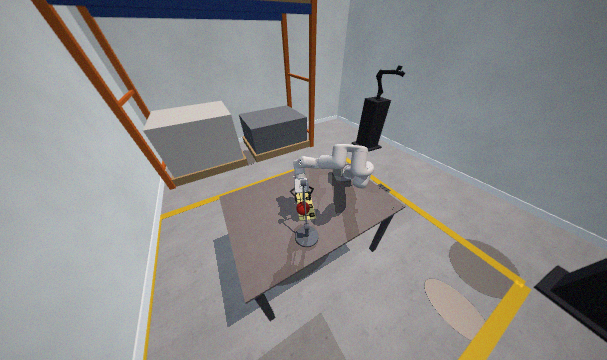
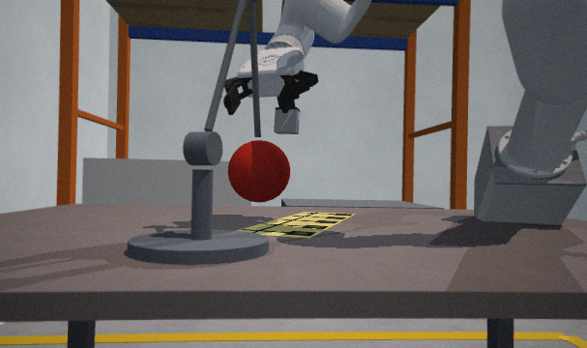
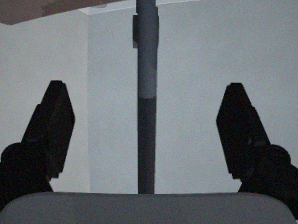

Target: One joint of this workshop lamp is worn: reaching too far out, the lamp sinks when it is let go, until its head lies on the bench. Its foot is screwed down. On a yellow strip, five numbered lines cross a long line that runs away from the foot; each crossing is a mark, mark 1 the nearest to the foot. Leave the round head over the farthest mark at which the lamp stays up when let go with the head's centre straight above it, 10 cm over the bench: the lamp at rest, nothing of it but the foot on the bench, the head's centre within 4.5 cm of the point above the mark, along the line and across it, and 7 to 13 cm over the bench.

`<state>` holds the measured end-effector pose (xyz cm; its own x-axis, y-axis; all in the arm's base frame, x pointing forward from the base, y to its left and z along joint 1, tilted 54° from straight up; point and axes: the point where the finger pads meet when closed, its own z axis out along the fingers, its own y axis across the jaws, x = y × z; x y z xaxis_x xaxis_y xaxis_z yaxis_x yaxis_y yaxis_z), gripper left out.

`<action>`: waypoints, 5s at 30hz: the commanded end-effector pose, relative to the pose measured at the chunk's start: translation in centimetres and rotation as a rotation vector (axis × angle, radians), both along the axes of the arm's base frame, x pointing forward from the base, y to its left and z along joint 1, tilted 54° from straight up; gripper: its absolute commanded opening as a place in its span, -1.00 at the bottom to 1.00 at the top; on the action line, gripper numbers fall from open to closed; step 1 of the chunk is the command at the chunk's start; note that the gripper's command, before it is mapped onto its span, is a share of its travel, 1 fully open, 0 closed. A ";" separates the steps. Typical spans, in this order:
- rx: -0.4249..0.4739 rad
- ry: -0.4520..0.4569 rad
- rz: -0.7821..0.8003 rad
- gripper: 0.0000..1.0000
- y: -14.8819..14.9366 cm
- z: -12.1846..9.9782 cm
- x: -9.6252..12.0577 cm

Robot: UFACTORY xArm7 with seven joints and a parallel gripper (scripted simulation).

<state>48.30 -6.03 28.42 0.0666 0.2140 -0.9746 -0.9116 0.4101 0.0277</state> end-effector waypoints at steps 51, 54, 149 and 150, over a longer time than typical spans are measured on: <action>-0.002 -0.001 -0.005 1.00 -7.5 -1.8 -3.3; -0.002 0.000 -0.005 1.00 -8.4 -2.0 -3.7; 0.005 -0.005 -0.005 1.00 -7.5 -1.7 -3.4; 0.005 -0.005 -0.005 1.00 -7.3 -1.6 -3.3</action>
<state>44.66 -13.87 26.52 0.0695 0.2204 -0.9729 -0.9118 0.4097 0.0277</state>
